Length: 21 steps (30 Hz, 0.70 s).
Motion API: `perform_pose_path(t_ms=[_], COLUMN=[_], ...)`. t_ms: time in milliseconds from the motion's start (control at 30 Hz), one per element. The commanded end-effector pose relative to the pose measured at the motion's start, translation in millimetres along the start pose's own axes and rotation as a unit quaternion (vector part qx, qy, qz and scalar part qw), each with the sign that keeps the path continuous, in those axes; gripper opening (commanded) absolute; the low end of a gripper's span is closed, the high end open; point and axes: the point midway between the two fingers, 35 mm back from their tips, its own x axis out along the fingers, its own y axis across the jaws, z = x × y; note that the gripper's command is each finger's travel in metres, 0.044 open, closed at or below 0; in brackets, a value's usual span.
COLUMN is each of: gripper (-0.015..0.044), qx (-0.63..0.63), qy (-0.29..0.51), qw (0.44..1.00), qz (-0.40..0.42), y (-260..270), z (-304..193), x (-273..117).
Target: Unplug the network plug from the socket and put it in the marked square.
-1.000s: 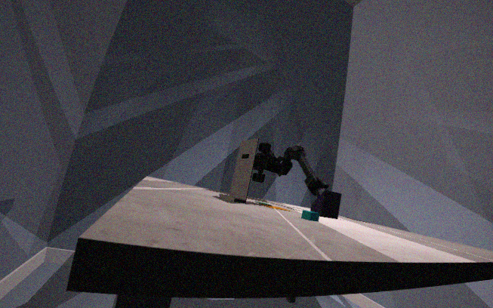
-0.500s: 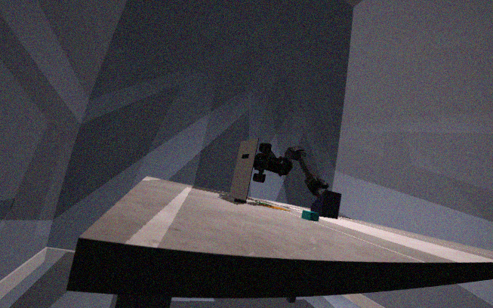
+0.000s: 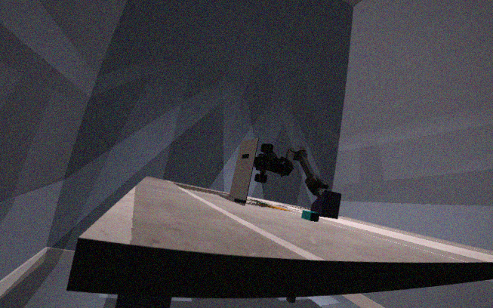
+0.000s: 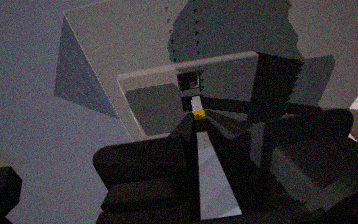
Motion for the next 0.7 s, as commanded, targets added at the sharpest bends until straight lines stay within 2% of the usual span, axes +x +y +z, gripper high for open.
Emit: perform_pose_path(t_ms=[0, 667], gripper=[0.0, 0.0], qx=[0.003, 0.003], qy=[0.0, 0.0], qw=[1.0, 1.0], qz=[-0.001, -0.001], y=[-0.3, -0.4], z=[-1.0, -4.2], x=[-3.5, -14.4])
